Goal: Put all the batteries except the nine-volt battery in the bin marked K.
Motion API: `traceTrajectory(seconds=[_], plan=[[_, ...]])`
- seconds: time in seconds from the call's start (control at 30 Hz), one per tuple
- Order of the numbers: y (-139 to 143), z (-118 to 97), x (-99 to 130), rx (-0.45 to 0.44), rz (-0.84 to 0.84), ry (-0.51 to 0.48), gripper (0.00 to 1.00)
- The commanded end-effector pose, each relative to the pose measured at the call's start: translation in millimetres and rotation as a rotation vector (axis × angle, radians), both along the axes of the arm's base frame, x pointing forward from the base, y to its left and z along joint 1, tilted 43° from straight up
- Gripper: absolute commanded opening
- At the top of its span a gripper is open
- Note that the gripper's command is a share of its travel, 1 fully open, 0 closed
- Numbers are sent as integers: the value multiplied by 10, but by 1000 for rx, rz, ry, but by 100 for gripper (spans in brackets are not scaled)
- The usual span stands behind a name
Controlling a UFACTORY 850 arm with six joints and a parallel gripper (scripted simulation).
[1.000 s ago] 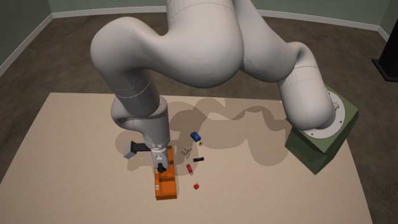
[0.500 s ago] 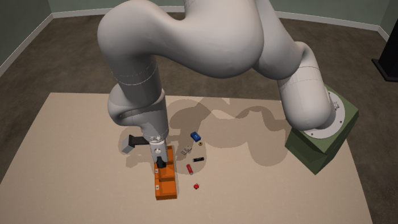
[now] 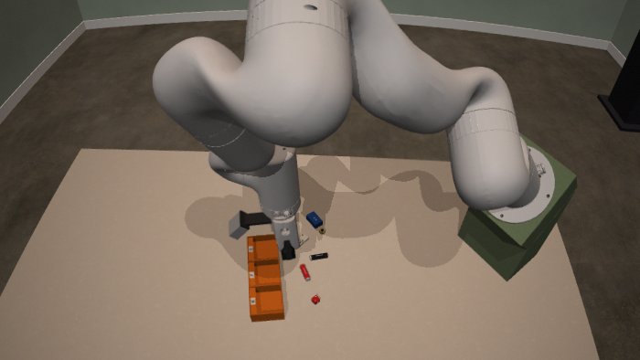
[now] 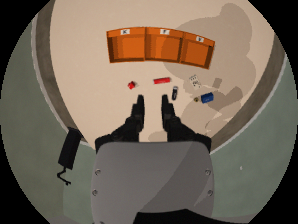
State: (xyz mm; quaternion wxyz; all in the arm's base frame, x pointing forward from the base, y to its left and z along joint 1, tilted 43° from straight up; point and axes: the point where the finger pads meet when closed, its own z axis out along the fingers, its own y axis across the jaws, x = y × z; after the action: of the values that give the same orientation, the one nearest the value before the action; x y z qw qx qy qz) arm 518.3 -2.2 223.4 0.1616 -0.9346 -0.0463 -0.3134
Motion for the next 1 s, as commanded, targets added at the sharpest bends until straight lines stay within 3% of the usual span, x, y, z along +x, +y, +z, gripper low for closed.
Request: traceTrajectory(seconds=[0.0, 0.07, 0.43, 0.97], plan=[[-117, -396, -16, 0, -5, -34, 28], [-117, -396, -16, 0, -5, -34, 28], [-392, -1266, -122, 0, -5, -34, 28], [-405, -1284, -130, 0, -5, -34, 28]])
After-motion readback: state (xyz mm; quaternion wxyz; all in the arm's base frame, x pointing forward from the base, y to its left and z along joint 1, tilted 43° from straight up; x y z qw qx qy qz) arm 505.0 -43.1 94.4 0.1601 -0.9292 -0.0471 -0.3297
